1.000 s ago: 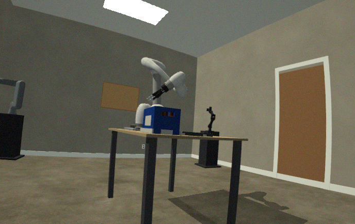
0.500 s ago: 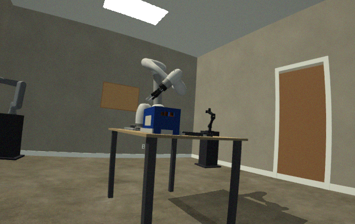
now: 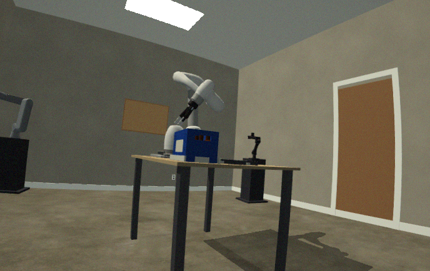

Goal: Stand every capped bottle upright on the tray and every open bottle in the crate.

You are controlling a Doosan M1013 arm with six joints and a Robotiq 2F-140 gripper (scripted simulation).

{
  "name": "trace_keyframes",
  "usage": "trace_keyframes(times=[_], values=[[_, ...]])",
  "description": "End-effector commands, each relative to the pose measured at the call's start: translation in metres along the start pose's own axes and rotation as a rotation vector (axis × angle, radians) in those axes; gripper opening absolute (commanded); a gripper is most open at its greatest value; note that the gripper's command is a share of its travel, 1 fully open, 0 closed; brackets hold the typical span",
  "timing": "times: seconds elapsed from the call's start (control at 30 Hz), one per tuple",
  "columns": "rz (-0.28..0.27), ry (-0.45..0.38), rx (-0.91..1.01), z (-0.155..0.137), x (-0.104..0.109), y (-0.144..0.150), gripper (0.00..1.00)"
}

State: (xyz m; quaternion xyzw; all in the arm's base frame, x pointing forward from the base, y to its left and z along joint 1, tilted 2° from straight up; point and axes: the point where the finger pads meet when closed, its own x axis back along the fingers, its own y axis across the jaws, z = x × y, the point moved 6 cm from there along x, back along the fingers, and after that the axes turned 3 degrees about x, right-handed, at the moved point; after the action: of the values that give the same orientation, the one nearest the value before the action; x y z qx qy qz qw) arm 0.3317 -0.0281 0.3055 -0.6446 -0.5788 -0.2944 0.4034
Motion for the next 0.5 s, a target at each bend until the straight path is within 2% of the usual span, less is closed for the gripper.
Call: trace_keyframes(times=[0.0,0.47], values=[[-0.016,0.044,0.002,-0.006,-0.007,0.008,1.00],[-0.072,0.173,0.002,-0.028,-0.025,0.034,1.00]])
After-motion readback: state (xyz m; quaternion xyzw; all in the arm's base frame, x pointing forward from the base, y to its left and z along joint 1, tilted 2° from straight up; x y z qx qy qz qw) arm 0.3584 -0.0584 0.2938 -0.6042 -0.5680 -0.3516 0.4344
